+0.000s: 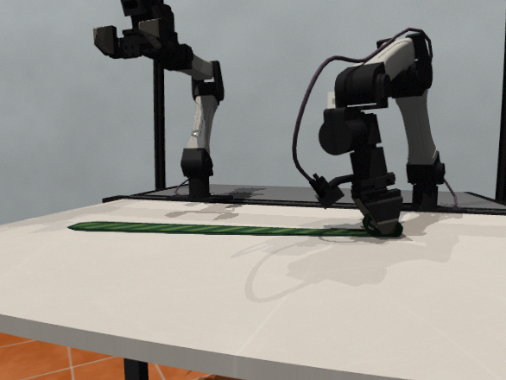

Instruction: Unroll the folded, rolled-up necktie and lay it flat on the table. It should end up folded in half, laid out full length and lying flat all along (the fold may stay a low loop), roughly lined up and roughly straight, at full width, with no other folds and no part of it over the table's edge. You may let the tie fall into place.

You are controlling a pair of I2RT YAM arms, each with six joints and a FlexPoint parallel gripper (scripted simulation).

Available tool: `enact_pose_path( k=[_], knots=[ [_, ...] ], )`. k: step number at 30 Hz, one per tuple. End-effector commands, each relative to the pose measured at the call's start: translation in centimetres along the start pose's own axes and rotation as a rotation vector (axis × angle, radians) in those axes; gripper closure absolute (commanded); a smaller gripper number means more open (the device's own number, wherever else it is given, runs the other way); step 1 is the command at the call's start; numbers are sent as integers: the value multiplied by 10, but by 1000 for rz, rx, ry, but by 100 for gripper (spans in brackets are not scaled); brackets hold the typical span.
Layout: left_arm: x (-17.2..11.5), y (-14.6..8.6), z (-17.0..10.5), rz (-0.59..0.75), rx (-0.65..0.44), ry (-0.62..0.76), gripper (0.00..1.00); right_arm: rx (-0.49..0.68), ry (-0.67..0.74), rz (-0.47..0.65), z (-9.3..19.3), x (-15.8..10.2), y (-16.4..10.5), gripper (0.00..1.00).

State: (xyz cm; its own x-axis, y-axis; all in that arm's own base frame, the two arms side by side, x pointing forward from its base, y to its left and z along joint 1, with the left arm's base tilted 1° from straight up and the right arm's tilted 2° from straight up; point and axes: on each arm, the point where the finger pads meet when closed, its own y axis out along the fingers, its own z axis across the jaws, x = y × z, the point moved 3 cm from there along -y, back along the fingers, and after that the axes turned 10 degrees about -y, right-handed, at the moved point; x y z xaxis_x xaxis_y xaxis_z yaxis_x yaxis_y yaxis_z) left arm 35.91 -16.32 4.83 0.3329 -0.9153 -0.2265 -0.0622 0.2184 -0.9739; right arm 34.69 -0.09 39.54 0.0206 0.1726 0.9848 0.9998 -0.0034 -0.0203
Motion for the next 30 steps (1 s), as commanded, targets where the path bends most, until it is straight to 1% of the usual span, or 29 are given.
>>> enact_pose_path(
  k=[1,11,26,30],
  knots=[
    [1,7,2,8,8,10,34,0,0,0,0,0,0,0],
    [1,7,2,8,8,10,34,0,0,0,0,0,0,0],
    [1,7,2,8,8,10,58,0,0,0,0,0,0,0],
    [1,7,2,0,7,10,58,0,0,0,0,0,0,0]
  ],
)
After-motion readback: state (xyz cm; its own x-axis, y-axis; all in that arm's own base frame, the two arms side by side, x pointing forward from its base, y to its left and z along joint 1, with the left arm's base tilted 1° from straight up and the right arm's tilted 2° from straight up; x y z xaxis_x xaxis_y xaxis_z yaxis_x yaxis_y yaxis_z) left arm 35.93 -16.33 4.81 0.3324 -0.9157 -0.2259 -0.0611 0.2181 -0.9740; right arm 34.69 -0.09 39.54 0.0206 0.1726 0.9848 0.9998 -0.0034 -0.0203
